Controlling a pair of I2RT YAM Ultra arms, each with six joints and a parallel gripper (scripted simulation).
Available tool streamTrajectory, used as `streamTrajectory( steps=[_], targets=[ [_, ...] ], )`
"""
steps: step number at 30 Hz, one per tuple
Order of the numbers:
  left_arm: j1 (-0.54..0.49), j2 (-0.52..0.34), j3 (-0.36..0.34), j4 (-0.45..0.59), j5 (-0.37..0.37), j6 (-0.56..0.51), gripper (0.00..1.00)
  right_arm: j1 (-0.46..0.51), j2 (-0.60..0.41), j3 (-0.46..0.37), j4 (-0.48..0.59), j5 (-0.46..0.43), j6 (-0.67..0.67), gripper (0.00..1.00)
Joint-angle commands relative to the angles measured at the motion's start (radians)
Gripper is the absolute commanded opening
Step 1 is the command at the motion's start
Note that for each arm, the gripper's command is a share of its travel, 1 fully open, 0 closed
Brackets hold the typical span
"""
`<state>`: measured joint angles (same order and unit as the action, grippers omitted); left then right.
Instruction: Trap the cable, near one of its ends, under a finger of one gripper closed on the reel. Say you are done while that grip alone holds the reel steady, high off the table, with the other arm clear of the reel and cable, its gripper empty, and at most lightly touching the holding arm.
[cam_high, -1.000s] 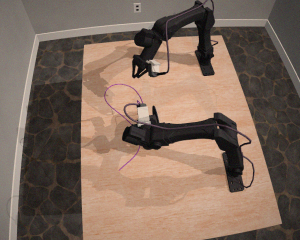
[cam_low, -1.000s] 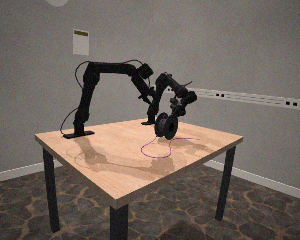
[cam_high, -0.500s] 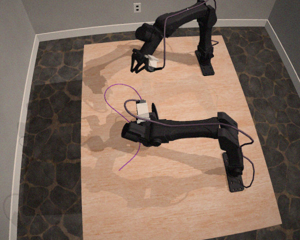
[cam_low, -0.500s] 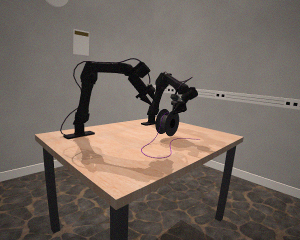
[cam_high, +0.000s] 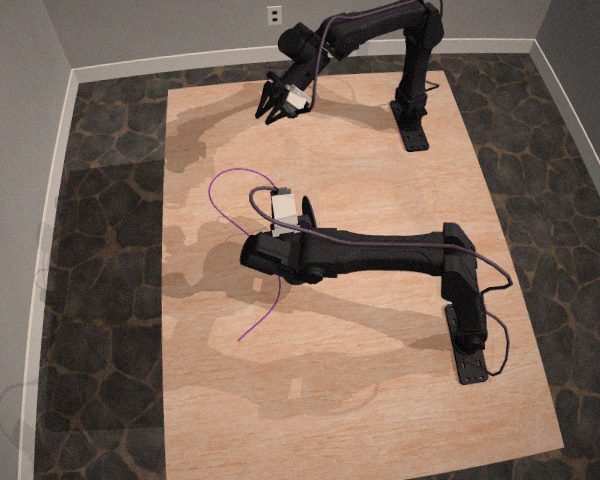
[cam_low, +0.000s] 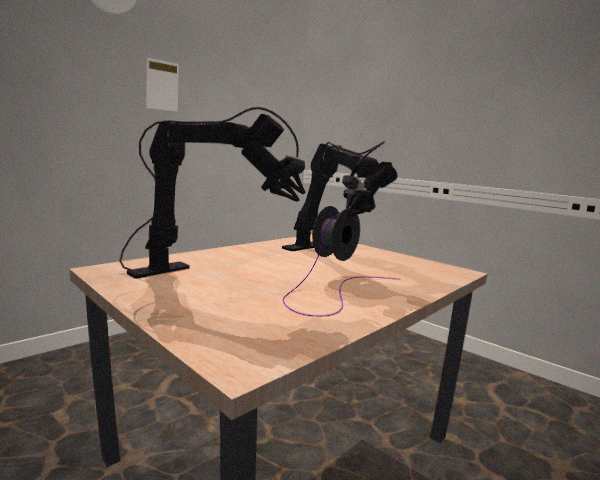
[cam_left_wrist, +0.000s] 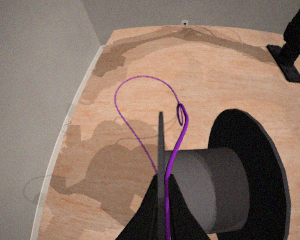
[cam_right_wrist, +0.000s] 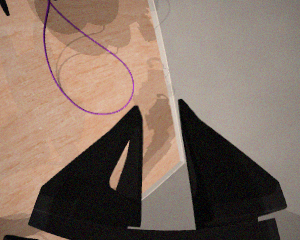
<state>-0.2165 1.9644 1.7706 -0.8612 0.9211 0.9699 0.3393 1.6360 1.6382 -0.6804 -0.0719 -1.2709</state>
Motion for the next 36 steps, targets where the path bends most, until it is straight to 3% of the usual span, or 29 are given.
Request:
streamTrajectory(
  steps=[1, 12, 14, 29, 36],
  targets=[
    [0.004, -0.007, 0.062, -0.060, 0.046, -0.013, 0.00, -0.028, -0.054, -0.041, 0.066, 0.008, 0.120, 0.30],
    [0.004, 0.002, 0.141, -0.132, 0.046, -0.009, 0.00, -0.122, -0.207, -0.193, 0.226, 0.017, 0.437, 0.30],
    [0.004, 0.002, 0.141, -0.132, 0.046, -0.009, 0.00, -0.122, -0.207, -0.193, 0.226, 0.017, 0.437, 0.30],
    [0.004, 0.007, 0.159, -0.145, 0.047, -0.005, 0.00, -0.240, -0.413, -0.404, 0.457, 0.043, 0.865, 0.30],
    [0.004, -0.007, 0.163, -0.147, 0.047, -0.003, 0.00, -0.271, -0.469, -0.466, 0.527, 0.056, 0.986, 0.30]
  ],
)
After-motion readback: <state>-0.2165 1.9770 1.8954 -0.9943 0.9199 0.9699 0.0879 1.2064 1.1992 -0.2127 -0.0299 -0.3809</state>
